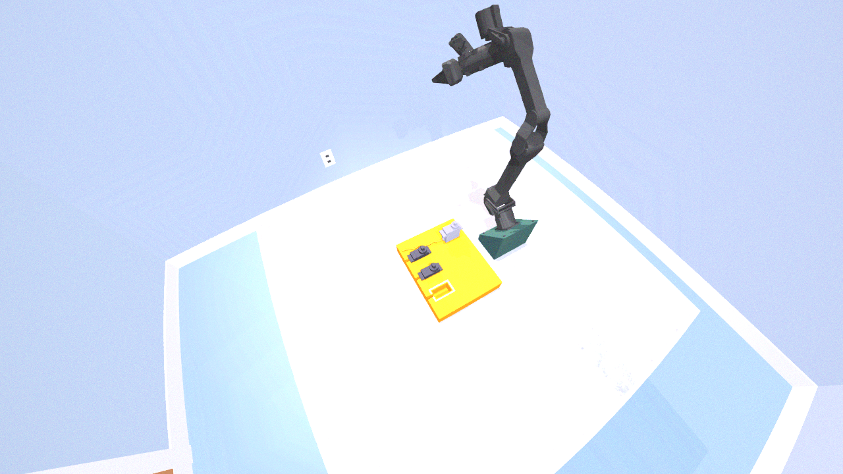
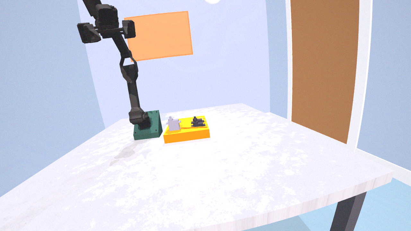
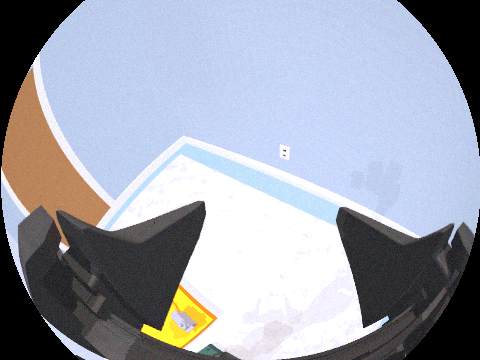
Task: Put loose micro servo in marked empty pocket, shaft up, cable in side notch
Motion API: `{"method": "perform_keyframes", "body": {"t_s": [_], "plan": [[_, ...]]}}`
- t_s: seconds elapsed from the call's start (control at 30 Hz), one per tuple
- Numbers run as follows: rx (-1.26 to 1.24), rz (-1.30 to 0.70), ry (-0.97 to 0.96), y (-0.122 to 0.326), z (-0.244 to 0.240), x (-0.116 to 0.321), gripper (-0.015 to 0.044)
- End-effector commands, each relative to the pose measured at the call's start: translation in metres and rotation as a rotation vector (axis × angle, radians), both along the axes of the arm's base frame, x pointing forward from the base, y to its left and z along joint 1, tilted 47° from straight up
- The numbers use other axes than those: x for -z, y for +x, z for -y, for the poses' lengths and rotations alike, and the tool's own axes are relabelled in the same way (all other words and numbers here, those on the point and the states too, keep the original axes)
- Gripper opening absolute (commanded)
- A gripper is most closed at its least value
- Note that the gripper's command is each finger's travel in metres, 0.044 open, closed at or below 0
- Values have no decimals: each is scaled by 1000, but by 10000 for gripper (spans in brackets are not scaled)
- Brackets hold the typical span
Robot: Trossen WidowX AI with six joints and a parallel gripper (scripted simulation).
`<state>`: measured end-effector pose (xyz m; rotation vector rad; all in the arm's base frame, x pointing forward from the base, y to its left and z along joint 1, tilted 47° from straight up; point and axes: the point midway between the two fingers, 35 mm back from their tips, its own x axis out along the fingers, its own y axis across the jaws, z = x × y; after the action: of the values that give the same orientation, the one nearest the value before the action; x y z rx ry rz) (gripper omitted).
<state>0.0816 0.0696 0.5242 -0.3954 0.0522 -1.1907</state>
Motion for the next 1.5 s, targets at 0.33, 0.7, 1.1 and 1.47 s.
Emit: {"method": "perform_keyframes", "body": {"t_s": [0.33,0.7,1.1,1.47], "plan": [[-82,89,209,-22,51,10,440],[-156,91,383,-24,96,28,440],[-241,45,701,-1,160,76,440],[-248,-88,995,43,193,141,440]]}}
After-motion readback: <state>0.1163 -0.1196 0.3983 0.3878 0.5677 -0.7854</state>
